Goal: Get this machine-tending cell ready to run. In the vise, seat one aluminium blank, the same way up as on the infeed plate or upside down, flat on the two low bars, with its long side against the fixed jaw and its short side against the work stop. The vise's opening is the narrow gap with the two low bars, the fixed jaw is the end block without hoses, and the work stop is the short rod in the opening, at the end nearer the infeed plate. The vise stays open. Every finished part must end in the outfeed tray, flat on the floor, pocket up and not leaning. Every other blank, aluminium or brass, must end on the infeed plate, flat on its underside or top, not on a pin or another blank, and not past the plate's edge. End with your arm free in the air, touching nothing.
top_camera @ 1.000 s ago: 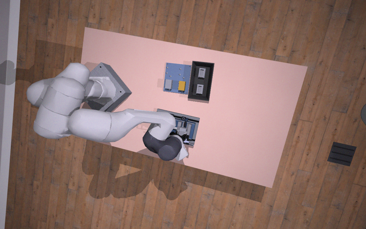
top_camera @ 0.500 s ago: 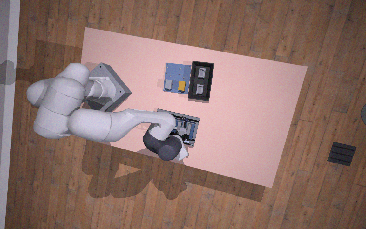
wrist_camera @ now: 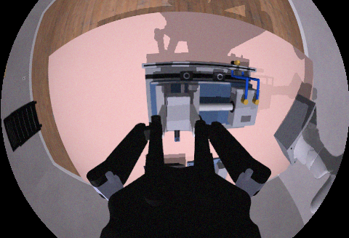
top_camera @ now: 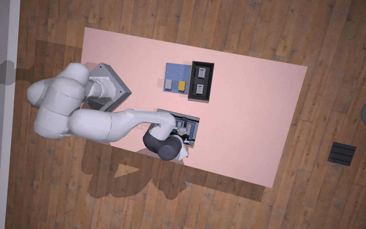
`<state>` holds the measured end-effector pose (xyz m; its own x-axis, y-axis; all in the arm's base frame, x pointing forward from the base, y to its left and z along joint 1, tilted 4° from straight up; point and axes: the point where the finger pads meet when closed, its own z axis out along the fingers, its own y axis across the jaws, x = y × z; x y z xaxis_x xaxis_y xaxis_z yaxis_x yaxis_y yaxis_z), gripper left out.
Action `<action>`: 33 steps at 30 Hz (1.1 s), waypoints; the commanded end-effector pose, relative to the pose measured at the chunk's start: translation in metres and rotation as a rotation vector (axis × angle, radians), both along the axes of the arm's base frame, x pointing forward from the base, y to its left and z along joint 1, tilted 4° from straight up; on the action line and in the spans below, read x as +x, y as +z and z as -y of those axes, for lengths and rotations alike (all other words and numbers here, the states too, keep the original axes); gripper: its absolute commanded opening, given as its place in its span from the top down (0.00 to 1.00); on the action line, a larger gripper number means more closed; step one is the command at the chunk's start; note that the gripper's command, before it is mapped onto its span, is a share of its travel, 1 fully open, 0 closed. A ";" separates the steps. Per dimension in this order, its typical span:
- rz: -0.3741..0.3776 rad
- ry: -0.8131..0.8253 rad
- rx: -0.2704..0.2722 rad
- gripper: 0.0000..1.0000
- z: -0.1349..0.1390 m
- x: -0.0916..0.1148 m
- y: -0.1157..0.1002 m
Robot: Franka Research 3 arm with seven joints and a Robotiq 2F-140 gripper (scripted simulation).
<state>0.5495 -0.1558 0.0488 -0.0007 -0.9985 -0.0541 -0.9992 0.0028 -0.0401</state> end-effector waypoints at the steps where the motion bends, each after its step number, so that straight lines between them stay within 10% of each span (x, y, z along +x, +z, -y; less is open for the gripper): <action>1: 0.004 -0.001 0.001 1.00 0.000 0.001 0.000; 33: 0.004 -0.003 0.001 1.00 -0.001 0.001 -0.011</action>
